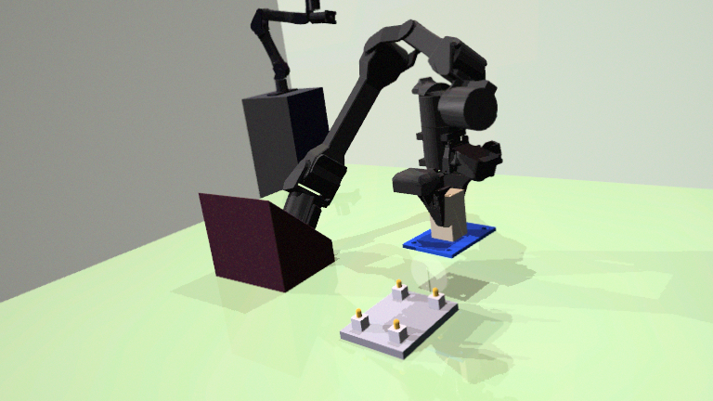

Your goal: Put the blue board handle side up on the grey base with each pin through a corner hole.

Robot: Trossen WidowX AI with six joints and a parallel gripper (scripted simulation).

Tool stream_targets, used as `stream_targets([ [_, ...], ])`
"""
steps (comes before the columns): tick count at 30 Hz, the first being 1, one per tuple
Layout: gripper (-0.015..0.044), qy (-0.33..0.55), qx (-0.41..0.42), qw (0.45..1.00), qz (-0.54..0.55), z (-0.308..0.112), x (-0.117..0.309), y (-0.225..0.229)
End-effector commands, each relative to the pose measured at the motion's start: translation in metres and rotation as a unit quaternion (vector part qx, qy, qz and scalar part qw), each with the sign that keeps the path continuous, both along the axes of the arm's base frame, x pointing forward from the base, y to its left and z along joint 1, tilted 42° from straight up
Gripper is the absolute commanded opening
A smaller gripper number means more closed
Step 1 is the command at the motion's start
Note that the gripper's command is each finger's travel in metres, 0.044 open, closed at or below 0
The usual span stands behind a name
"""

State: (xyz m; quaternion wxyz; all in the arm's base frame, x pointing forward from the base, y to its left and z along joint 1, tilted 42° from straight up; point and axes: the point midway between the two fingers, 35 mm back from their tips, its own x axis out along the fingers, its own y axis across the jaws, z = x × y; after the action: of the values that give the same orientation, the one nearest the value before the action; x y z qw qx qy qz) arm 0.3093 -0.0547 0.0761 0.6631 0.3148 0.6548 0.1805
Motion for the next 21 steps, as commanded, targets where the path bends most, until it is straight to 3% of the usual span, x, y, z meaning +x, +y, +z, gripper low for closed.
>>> stream_targets([
  [1,0.0000,-0.006,-0.004,1.000,0.001,-0.004,0.001,-0.009],
  [21,0.0000,-0.003,-0.007,1.000,0.003,-0.038,-0.007,-0.048],
])
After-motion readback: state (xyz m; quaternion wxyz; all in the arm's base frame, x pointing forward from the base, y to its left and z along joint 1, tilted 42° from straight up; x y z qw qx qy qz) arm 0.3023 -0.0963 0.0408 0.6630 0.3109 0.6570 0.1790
